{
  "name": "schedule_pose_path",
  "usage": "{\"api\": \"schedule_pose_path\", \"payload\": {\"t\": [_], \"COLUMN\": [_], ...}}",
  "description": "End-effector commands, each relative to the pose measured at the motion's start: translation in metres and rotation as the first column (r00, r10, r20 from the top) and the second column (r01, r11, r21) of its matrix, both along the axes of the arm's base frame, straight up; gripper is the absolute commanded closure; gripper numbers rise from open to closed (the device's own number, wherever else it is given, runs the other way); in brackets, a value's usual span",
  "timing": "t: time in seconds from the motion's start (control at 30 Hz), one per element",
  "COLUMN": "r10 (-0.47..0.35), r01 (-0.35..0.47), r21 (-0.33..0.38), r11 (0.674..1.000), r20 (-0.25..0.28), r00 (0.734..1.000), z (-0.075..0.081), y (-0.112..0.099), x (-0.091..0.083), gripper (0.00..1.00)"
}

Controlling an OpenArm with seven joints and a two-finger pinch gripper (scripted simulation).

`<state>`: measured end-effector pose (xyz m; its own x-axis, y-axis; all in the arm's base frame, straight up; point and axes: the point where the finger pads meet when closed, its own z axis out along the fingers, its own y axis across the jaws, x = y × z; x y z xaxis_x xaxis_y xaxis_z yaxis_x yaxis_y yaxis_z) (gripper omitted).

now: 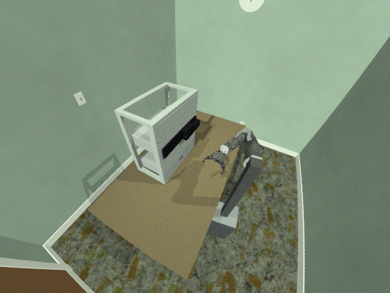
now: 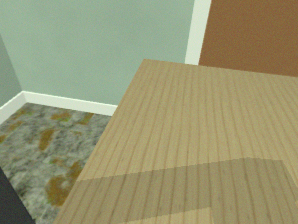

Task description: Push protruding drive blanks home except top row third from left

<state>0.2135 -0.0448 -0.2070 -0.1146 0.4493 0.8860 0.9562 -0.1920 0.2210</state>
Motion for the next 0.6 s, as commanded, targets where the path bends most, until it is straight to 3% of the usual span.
{"api": "schedule_pose_path", "payload": {"t": [0.0, 0.17, 0.37, 0.43, 0.57], "r10": [-0.062, -0.188, -0.31, -0.31, -0.365], "r01": [0.064, 0.207, 0.378, 0.378, 0.484], "r21": [-0.038, -0.134, -0.229, -0.229, -0.275], "r11": [0.997, 0.969, 0.897, 0.897, 0.83], "r20": [0.043, 0.142, 0.284, 0.284, 0.388], "r00": [0.997, 0.972, 0.907, 0.907, 0.846], "z": [-0.002, -0.007, -0.006, -0.006, -0.001], "y": [-0.007, -0.031, -0.065, -0.065, -0.088], "x": [0.01, 0.027, 0.045, 0.045, 0.054], "gripper": [0.0, 0.0, 0.0, 0.0, 0.0]}}
